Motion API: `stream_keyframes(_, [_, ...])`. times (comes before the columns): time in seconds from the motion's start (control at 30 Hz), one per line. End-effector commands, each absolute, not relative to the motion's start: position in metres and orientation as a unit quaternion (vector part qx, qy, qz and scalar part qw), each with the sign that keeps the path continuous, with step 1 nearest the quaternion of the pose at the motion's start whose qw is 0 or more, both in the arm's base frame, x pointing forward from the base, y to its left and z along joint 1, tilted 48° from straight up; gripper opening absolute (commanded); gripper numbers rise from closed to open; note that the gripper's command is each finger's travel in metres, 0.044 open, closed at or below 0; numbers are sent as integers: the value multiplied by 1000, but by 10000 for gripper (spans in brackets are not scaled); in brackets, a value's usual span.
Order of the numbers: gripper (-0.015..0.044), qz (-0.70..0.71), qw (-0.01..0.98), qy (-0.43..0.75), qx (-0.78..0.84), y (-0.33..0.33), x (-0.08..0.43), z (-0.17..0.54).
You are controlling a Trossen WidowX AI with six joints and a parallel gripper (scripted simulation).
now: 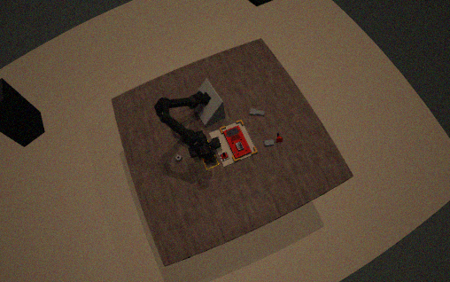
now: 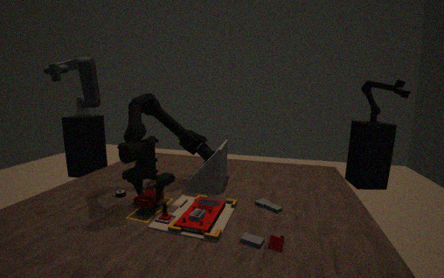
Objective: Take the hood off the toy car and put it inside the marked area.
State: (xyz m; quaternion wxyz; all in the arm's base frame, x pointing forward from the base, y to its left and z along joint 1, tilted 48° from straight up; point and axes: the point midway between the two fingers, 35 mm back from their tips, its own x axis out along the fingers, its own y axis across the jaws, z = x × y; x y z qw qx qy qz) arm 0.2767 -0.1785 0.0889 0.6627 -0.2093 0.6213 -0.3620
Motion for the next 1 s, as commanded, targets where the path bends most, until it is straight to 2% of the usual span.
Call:
stream_keyframes(0.0, [0, -358, 658, 628, -210, -180, 273, 83])
stream_keyframes(0.97, [0, -358, 658, 628, -210, -188, 273, 77])
